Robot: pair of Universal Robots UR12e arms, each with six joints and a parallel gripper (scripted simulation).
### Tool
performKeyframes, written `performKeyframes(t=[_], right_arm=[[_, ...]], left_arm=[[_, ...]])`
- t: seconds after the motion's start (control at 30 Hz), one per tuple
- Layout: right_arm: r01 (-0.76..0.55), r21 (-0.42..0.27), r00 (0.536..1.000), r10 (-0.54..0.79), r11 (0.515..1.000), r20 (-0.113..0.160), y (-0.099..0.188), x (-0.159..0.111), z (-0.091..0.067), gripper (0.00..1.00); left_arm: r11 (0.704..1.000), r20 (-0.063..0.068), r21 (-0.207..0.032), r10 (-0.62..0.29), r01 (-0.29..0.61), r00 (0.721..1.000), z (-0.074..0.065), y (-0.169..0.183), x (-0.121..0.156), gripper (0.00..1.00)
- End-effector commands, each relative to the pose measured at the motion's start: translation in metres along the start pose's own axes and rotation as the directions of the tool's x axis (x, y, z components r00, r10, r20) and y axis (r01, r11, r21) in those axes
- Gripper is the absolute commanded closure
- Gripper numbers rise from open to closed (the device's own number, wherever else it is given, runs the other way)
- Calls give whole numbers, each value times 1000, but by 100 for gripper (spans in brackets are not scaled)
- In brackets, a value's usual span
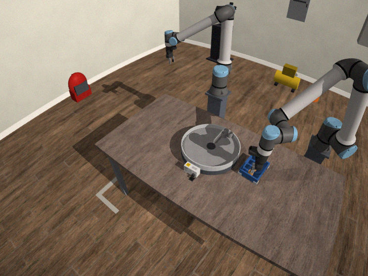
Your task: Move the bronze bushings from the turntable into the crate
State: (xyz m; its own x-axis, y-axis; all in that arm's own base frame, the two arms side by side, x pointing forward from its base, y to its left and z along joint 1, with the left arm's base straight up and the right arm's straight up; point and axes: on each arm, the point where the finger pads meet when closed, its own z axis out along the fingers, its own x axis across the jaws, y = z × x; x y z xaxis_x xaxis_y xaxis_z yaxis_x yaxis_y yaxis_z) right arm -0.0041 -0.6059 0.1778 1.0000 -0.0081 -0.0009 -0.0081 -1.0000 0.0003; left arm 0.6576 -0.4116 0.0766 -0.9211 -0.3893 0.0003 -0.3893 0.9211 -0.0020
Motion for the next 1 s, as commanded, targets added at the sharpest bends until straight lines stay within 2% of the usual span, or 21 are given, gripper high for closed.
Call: performKeyframes(t=[0.0,0.17,0.4,0.97], right_arm=[[0,0,1000,0,1000,-1,-2,-1,1,0],[0,0,1000,0,1000,-1,-2,-1,1,0],[0,0,1000,0,1000,-1,-2,-1,1,0],[0,0,1000,0,1000,-1,-2,-1,1,0]], left_arm=[[1000,2,7,0,0,1000,-34,-3,-2,62],[1000,2,7,0,0,1000,-53,-3,-2,62],[1000,2,7,0,0,1000,-61,-3,-2,62],[1000,2,5,0,0,1000,-61,-2,-2,62]])
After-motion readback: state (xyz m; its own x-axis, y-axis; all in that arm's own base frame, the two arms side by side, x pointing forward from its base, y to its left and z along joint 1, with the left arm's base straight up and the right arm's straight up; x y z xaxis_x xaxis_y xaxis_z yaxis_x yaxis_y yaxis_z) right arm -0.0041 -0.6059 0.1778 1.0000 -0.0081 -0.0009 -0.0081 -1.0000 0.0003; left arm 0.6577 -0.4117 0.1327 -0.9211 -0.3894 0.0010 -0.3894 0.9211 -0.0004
